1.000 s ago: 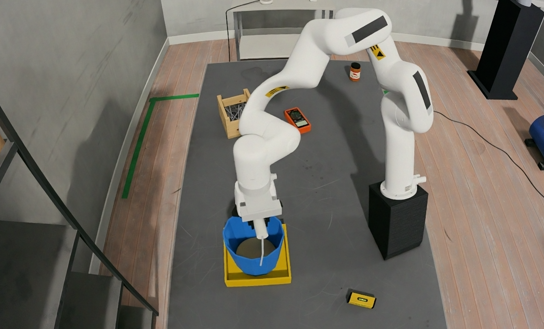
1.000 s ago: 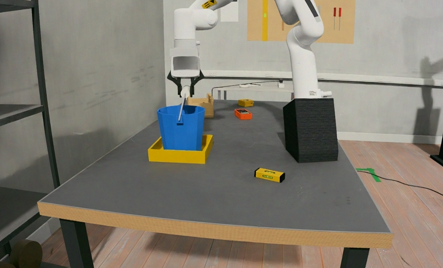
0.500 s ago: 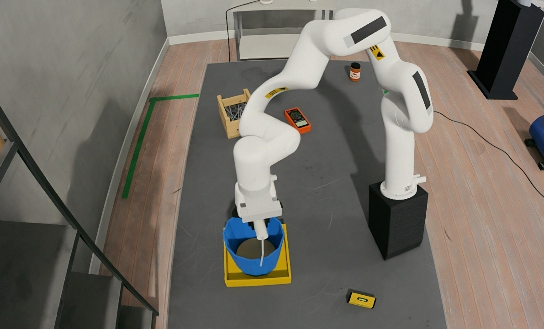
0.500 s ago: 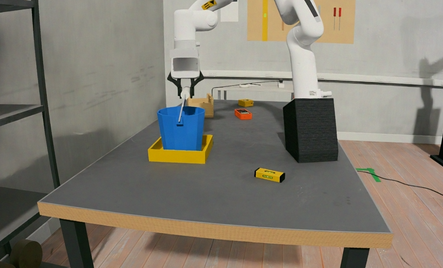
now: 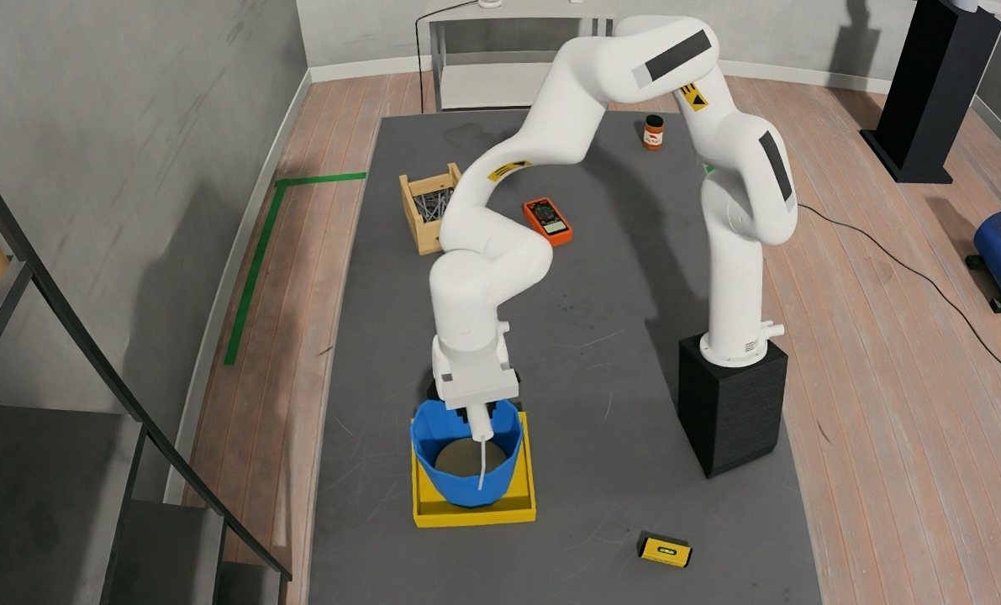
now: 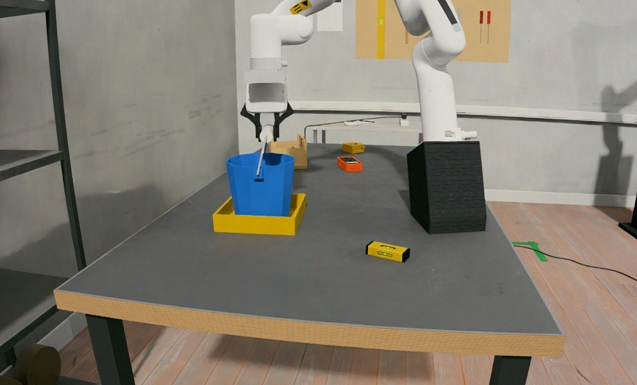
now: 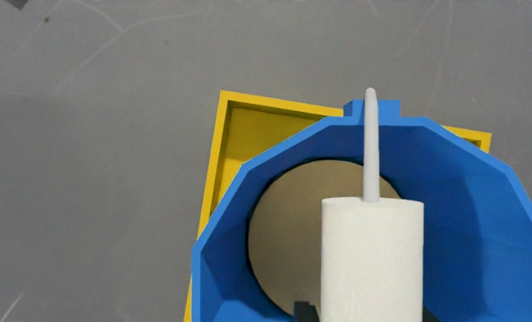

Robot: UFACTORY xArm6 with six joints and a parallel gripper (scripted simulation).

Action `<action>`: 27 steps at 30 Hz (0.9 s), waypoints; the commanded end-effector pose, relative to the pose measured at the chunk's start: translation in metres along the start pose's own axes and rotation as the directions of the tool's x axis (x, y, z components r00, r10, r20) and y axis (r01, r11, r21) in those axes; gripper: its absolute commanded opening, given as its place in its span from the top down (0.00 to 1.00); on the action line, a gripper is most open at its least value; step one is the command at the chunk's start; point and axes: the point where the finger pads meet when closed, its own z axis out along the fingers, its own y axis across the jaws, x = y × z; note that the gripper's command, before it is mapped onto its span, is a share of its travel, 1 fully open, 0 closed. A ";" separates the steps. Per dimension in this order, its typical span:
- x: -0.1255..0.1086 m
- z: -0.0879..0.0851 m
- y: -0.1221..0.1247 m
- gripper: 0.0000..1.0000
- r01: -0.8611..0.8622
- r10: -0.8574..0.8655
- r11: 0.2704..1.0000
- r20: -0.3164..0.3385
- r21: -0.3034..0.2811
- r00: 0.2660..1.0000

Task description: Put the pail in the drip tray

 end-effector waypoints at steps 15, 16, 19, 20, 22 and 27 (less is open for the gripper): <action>0.000 -0.002 0.002 0.00 -0.001 0.001 1.000 -0.002 -0.005 1.000; 0.000 -0.002 0.002 0.00 -0.001 0.001 1.000 -0.002 -0.005 1.000; 0.000 -0.002 0.002 0.00 -0.001 0.001 1.000 -0.002 -0.005 1.000; 0.000 -0.002 0.002 0.00 -0.001 0.001 1.000 -0.002 -0.005 1.000; 0.000 -0.002 0.002 0.00 -0.001 0.001 1.000 -0.002 -0.005 1.000; 0.000 -0.002 0.002 0.00 -0.001 0.001 1.000 -0.002 -0.005 1.000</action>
